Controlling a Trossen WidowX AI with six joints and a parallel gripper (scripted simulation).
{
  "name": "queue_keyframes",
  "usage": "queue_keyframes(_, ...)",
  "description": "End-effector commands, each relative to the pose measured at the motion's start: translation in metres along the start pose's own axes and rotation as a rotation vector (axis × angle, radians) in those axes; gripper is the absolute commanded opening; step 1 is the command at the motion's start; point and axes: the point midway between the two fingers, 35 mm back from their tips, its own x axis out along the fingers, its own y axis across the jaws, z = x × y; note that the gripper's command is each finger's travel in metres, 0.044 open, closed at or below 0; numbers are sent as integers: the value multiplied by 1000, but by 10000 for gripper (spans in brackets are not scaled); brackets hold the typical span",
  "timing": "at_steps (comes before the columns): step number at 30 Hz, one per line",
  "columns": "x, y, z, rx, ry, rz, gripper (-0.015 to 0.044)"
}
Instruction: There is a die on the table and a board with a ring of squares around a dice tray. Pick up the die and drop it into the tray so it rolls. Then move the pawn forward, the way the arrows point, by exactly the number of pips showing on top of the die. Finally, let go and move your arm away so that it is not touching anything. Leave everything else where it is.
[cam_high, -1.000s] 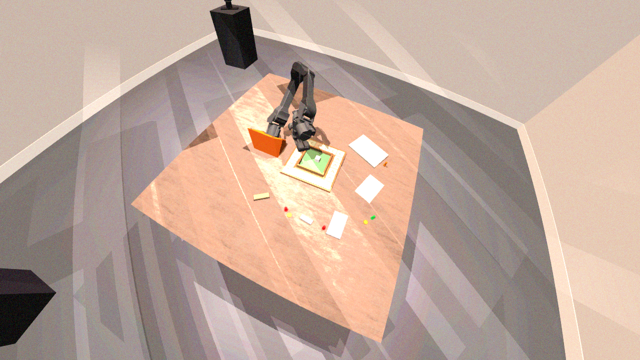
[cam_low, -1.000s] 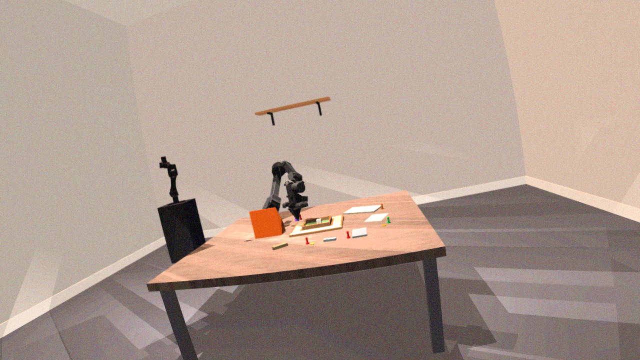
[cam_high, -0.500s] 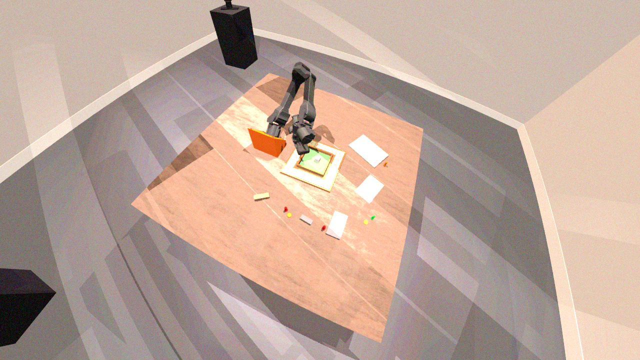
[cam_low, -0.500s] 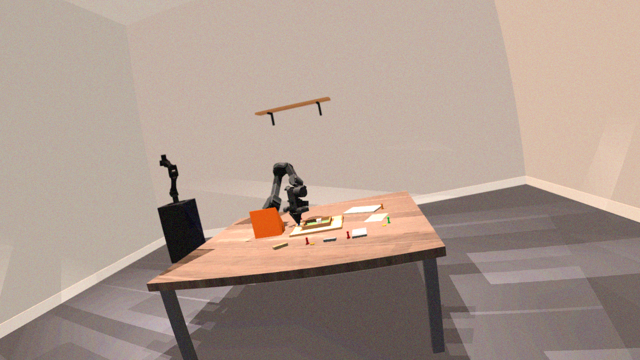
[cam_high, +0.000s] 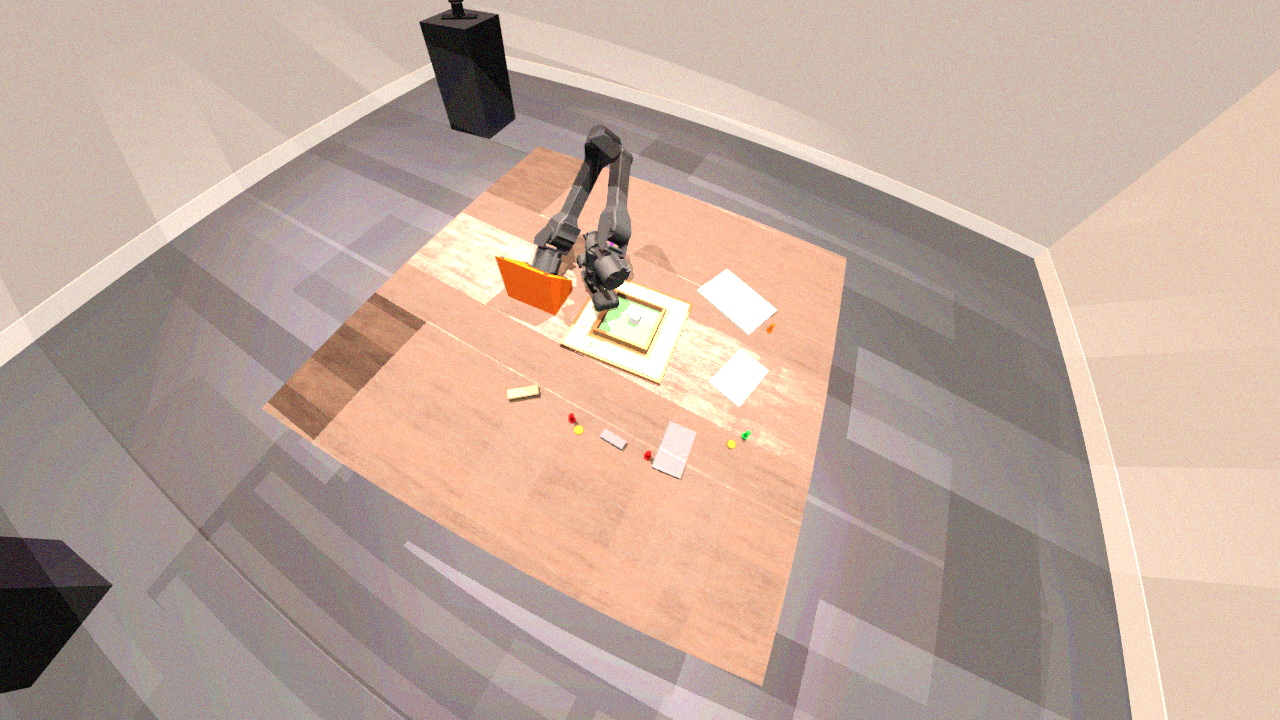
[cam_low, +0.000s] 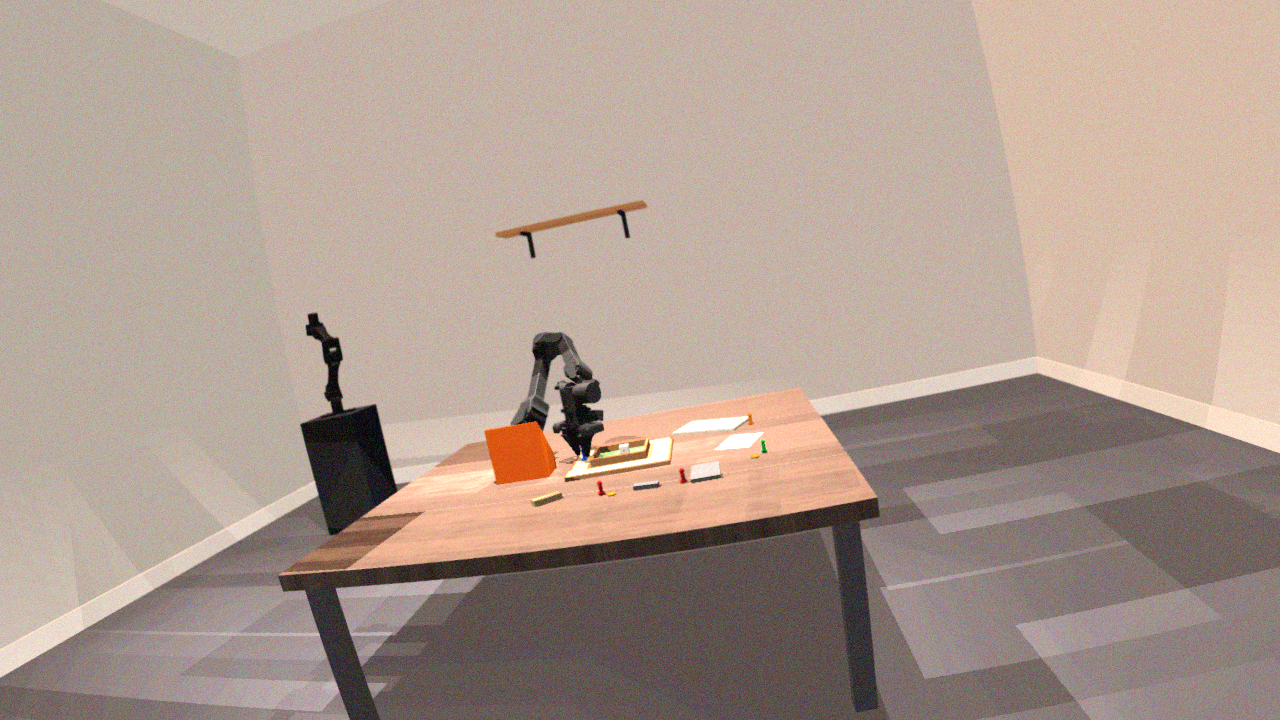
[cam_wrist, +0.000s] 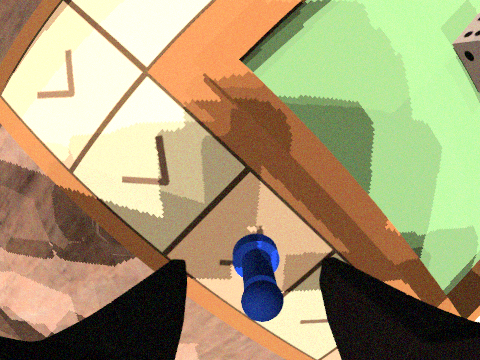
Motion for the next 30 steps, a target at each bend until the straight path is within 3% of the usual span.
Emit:
queue_keyframes(1,-17,-3,0,-1,3,-6,315)
queue_keyframes(6,-49,-1,-1,2,-1,-1,440)
queue_keyframes(10,-57,-4,-1,76,0,-2,440)
queue_keyframes(17,-130,-22,-10,772,0,-3,440)
queue_keyframes(30,-123,-23,-8,693,-8,-13,440)
